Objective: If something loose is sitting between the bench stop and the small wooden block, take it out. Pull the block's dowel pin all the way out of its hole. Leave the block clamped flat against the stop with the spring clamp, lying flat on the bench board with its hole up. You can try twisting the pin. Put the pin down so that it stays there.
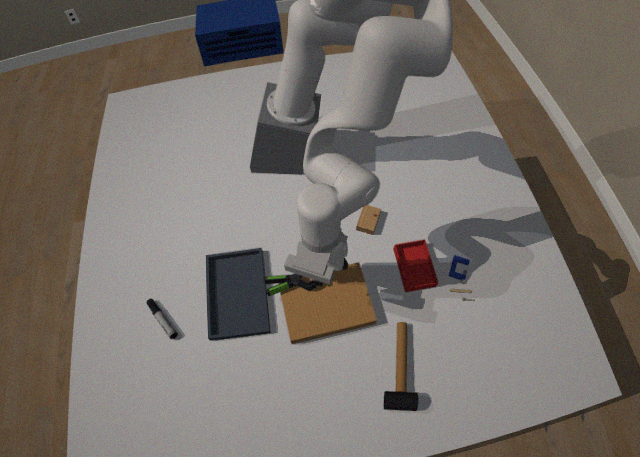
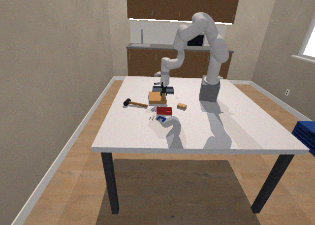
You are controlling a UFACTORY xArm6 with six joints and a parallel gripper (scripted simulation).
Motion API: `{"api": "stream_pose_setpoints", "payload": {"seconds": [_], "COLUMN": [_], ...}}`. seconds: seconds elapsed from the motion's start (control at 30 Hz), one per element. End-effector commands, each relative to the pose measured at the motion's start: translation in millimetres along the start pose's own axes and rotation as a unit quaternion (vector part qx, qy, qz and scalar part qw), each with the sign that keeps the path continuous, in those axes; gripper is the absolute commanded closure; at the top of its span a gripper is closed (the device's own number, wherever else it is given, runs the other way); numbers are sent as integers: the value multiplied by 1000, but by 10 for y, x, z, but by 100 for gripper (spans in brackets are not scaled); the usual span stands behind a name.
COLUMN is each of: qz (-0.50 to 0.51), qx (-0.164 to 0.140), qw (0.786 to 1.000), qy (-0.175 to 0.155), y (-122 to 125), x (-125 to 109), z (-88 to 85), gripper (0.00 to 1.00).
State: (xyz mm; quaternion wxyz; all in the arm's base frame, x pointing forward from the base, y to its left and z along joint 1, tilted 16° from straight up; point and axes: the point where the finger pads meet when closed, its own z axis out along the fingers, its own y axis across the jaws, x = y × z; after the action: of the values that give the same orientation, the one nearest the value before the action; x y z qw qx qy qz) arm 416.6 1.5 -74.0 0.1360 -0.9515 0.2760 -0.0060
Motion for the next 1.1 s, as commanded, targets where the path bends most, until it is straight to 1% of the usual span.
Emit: {"api": "stream_pose_setpoints", "payload": {"seconds": [0.0,0.37,0.47,0.7,0.93,1.0,1.07], "qz": [-54,-168,-179,-251,-322,-322,-342], "qx": [1,0,0,0,0,0,0], "qw": [999,986,984,968,947,947,940], "qy": [1,1,1,1,1,1,1], "y": [-7,-7,-7,-7,-7,-7,-7], "x": [16,16,16,16,16,16,16], "z": [-13,-16,-16,-17,-19,-19,-19], "gripper": [100,100,100,100,100,100,100]}}
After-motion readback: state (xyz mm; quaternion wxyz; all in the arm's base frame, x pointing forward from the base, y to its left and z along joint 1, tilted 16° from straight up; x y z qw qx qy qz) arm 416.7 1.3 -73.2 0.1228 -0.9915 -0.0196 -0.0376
